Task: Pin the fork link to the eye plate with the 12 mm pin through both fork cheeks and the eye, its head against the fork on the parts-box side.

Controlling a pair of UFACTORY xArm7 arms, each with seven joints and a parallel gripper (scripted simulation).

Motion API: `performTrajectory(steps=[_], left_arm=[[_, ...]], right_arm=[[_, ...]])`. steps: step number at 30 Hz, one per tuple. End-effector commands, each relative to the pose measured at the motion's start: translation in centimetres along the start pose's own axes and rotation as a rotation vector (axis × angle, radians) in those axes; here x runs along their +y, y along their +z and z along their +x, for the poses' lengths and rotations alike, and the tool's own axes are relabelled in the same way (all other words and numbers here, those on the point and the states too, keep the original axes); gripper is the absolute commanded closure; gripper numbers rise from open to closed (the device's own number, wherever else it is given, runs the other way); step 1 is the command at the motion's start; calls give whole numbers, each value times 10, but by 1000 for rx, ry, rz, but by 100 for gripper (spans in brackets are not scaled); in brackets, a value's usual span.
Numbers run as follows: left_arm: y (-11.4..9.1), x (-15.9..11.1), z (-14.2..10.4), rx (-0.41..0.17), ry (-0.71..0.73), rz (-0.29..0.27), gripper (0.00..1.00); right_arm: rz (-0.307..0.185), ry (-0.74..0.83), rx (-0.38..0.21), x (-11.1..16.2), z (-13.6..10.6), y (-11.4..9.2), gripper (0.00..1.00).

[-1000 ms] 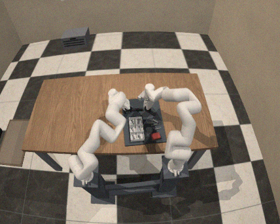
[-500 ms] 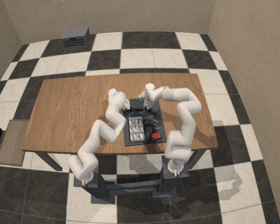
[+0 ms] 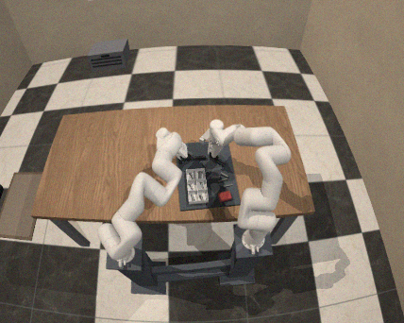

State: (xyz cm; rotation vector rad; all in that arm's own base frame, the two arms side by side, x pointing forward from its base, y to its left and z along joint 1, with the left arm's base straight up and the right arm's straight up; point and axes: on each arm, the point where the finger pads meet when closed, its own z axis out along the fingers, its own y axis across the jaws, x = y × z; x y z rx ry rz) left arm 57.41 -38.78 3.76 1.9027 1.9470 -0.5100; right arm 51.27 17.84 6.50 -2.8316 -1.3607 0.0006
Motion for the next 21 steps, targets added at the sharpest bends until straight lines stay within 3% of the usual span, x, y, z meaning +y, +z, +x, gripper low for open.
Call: performTrajectory(steps=[1,21], left_arm=[[-2,1,-2,-2,2,-3,100],[-2,1,-2,-2,2,-3,100]], right_arm=[[-3,0,4,2,2,-2,100],[-3,0,4,8,2,-3,100]])
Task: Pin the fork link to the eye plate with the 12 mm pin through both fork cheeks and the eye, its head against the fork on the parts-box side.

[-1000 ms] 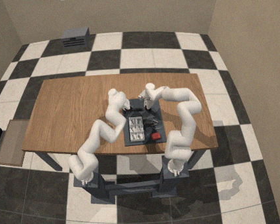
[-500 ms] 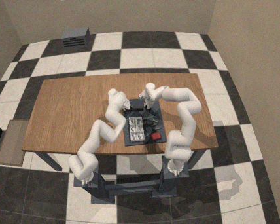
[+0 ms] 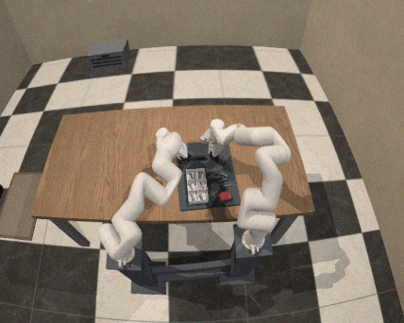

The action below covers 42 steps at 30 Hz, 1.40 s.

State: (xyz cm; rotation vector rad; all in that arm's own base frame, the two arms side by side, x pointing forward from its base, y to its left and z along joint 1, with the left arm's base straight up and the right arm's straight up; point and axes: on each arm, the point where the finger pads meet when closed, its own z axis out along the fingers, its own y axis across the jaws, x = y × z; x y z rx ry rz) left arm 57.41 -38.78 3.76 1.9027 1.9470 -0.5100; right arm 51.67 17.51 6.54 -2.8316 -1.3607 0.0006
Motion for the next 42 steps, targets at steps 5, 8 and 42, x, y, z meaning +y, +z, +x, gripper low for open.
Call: performTrajectory(steps=[5,8,42], left_arm=[[-2,1,-2,-2,2,-3,100],[-2,1,-2,-2,2,-3,100],[-2,1,-2,-2,2,-3,100]], right_arm=[[-3,0,4,3,2,-2,100],[-3,0,4,3,2,-2,100],[-3,0,4,3,1,-17,100]])
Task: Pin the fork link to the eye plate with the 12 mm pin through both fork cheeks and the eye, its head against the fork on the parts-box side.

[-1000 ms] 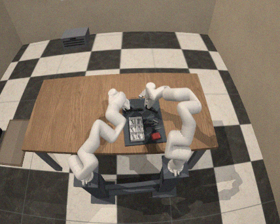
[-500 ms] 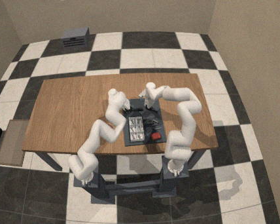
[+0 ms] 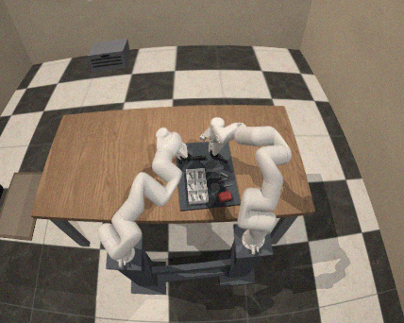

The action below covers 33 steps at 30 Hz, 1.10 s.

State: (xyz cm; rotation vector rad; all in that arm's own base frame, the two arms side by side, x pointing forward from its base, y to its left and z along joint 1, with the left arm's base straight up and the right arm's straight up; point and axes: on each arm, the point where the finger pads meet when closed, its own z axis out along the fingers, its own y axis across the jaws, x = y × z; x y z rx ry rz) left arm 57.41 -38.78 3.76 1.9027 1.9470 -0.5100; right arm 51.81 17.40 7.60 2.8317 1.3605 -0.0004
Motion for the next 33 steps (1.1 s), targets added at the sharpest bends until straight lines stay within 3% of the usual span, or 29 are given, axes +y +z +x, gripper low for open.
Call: performTrajectory(steps=[1,33], left_arm=[[-2,1,-2,-2,2,-3,100],[-2,1,-2,-2,2,-3,100]], right_arm=[[-3,0,4,1,1,-7,100],[-3,0,4,1,1,-21,100]])
